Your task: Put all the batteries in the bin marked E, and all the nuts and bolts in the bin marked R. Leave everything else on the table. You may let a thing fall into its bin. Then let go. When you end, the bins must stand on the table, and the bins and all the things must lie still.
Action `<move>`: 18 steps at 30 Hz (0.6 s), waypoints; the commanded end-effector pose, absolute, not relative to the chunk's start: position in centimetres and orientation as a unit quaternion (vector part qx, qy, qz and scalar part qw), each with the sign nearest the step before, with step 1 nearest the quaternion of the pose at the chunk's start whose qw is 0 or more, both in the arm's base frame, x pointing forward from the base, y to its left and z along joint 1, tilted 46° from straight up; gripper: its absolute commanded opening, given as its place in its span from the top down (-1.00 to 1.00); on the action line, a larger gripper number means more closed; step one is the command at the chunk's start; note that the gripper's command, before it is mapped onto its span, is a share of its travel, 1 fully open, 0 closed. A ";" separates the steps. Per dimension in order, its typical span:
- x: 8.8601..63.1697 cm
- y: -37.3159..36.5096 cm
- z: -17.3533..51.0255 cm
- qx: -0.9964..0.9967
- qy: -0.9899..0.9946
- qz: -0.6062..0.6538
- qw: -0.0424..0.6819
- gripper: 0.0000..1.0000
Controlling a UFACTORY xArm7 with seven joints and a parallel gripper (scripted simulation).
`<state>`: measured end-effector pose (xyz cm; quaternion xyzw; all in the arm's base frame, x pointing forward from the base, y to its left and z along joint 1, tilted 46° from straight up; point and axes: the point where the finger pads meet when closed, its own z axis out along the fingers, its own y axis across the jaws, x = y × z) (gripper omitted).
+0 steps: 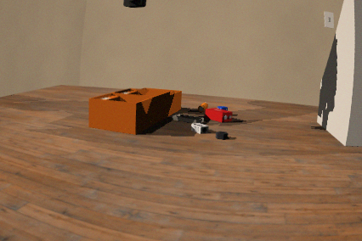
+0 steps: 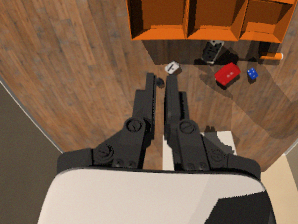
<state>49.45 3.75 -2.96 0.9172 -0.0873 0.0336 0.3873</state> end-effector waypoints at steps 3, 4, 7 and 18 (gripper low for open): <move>49.5 4.1 -2.7 0.918 -0.087 0.035 0.386 0.85; 49.5 4.1 -2.7 0.918 -0.087 0.035 0.386 0.85; 49.5 4.1 -2.7 0.918 -0.087 0.035 0.386 0.85; 43.8 1.4 -6.7 0.916 -0.099 0.040 0.386 0.39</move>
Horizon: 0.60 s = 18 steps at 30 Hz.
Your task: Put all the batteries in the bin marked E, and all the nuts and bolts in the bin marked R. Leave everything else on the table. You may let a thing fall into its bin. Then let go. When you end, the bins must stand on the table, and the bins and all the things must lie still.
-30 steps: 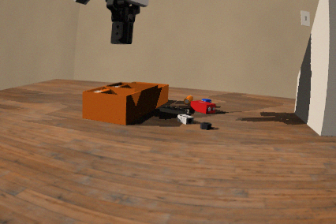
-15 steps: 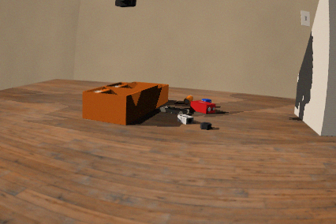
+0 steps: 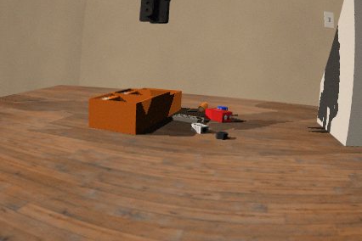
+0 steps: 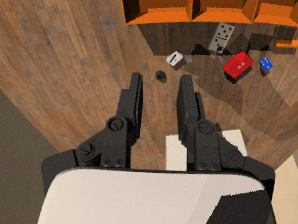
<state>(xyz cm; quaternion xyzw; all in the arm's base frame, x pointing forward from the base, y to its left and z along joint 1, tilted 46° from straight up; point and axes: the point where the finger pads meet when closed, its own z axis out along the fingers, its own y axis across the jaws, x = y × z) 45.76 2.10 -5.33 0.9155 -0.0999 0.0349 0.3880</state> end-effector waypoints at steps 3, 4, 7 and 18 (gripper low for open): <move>41.9 0.4 -8.1 0.916 -0.099 0.040 0.386 0.39; 41.3 0.1 -8.6 0.916 -0.099 0.040 0.386 0.39; 39.4 -0.8 -9.9 0.916 -0.099 0.040 0.386 0.39; 34.0 -3.3 -13.6 0.916 -0.099 0.039 0.386 0.39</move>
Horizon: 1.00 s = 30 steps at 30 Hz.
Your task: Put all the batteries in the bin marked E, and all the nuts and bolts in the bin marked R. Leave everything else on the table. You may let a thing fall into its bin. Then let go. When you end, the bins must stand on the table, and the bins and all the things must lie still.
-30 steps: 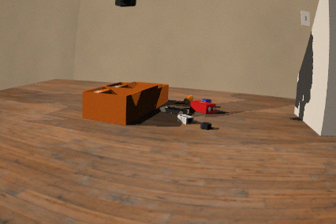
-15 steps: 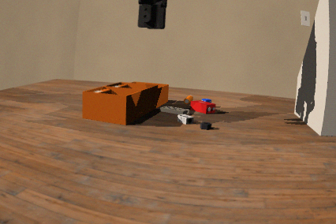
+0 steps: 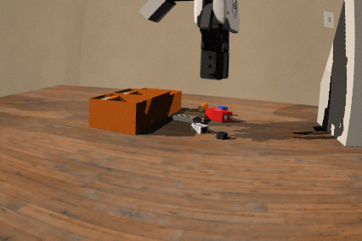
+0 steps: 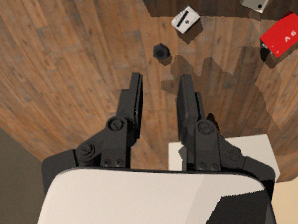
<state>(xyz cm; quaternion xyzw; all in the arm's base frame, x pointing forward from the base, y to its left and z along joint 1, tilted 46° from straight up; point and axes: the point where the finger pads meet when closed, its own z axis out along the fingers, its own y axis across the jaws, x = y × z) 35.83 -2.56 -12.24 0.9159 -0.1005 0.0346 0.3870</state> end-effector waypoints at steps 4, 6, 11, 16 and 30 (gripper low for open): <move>33.7 -3.2 -13.7 0.916 -0.099 0.039 0.386 0.39; 33.7 -3.2 -13.7 0.916 -0.099 0.039 0.386 0.39; 33.9 -3.2 -13.7 0.916 -0.099 0.039 0.386 0.39; 34.0 -3.2 -13.6 0.916 -0.099 0.039 0.386 0.39; 34.2 -3.3 -13.6 0.916 -0.099 0.039 0.386 0.39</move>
